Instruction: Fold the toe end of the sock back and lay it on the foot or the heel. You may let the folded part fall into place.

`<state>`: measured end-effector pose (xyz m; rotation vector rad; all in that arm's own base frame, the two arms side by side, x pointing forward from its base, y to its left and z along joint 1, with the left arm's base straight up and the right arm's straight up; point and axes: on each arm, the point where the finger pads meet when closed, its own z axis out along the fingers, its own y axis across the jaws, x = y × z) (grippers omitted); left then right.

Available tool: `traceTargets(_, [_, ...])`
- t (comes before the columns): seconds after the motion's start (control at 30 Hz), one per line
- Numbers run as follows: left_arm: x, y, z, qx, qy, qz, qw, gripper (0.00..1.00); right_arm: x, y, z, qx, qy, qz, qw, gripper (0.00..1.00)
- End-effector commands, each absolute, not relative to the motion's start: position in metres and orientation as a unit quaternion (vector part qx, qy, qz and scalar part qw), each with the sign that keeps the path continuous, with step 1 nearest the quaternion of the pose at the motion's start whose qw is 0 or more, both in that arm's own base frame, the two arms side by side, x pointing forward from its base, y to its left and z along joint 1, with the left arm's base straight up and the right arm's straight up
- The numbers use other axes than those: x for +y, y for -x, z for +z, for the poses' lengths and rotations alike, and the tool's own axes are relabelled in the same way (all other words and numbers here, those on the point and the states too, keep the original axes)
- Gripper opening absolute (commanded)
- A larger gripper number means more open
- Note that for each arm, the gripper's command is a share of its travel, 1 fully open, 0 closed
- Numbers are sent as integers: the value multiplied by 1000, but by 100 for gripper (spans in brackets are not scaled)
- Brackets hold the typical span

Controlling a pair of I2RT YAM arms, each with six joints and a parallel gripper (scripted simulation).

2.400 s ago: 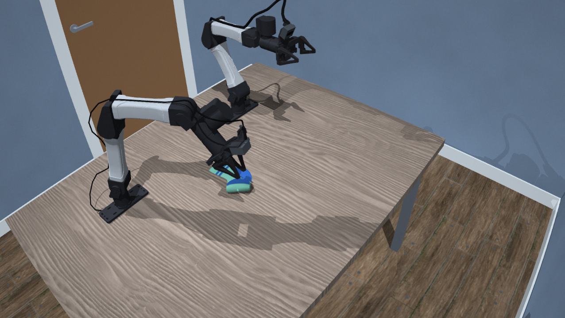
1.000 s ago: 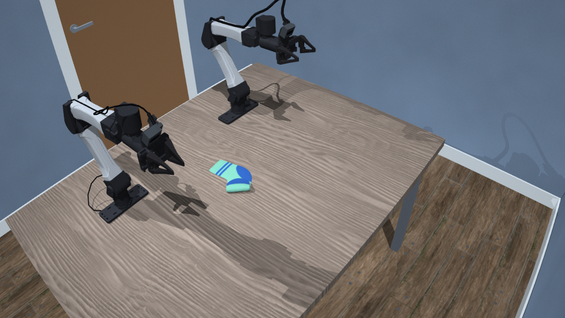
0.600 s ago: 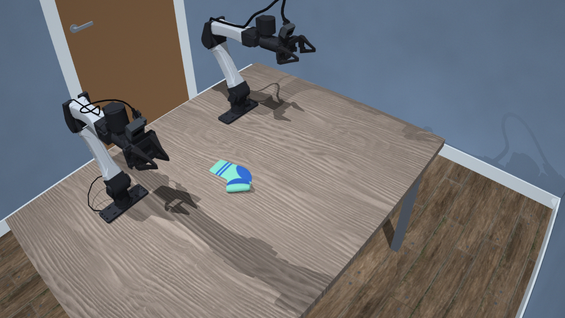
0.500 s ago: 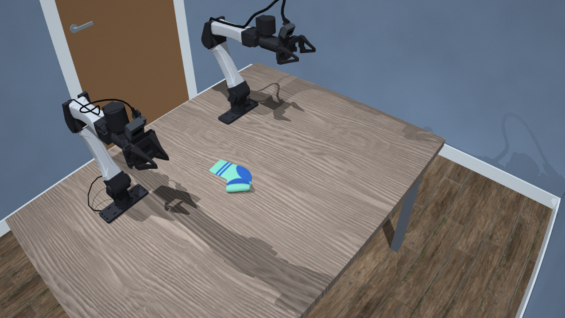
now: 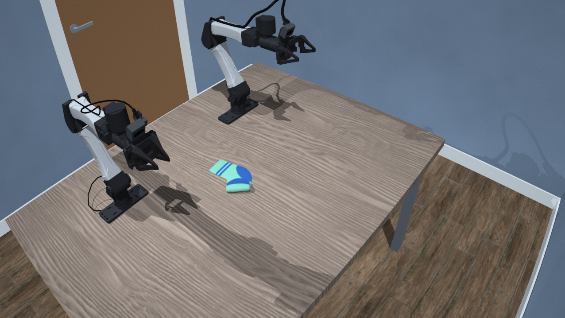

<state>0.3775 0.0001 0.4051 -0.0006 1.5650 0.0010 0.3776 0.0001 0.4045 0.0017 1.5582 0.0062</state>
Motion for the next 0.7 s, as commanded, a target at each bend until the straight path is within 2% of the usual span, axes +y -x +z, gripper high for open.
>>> traceTargets(0.0, [5,-374,426,690,3,11,724,100,-1,-374,405,702,-2,-1,712,38])
traceTargets(0.67, [6,-373,428,687,4,13,727,100,-3,-379,398,709,-3,-5,705,38])
